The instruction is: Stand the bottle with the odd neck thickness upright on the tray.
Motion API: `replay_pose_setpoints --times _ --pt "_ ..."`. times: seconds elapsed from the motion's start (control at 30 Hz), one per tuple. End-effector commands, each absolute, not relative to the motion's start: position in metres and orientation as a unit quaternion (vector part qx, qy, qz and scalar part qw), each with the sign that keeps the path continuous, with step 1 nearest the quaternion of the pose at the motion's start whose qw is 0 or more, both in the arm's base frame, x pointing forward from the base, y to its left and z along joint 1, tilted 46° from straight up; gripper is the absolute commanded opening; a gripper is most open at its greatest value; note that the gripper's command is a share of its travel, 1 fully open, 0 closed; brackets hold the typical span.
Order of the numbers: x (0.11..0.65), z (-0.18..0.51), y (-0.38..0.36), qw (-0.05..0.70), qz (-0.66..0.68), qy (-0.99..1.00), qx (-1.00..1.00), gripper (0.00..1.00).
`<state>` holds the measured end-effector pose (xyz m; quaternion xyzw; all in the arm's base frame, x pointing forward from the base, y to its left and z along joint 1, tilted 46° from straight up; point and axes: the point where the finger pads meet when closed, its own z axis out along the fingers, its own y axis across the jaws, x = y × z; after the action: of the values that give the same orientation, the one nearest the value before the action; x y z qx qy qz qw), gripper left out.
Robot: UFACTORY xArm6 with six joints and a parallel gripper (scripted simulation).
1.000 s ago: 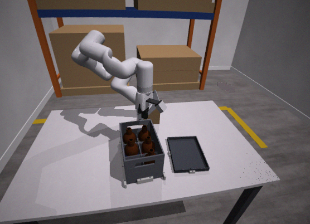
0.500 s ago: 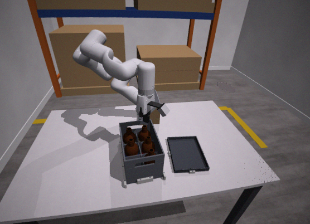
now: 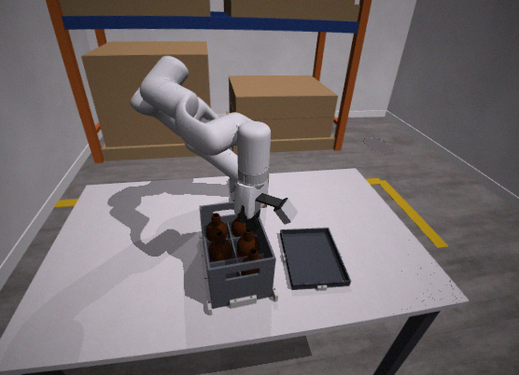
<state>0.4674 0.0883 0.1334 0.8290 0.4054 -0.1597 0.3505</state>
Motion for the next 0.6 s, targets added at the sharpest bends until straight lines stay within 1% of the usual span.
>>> replay_pose_setpoints --times 0.0,0.17,0.2,0.57 --pt "0.493 0.1296 0.0885 0.351 -0.163 0.404 0.829 0.0" --pt "0.493 0.1296 0.0885 0.351 -0.163 0.404 0.829 0.0" --pt "0.493 0.1296 0.0885 0.351 -0.163 0.404 0.829 0.65" --pt "0.493 0.1296 0.0885 0.351 -0.163 0.404 0.829 0.65"
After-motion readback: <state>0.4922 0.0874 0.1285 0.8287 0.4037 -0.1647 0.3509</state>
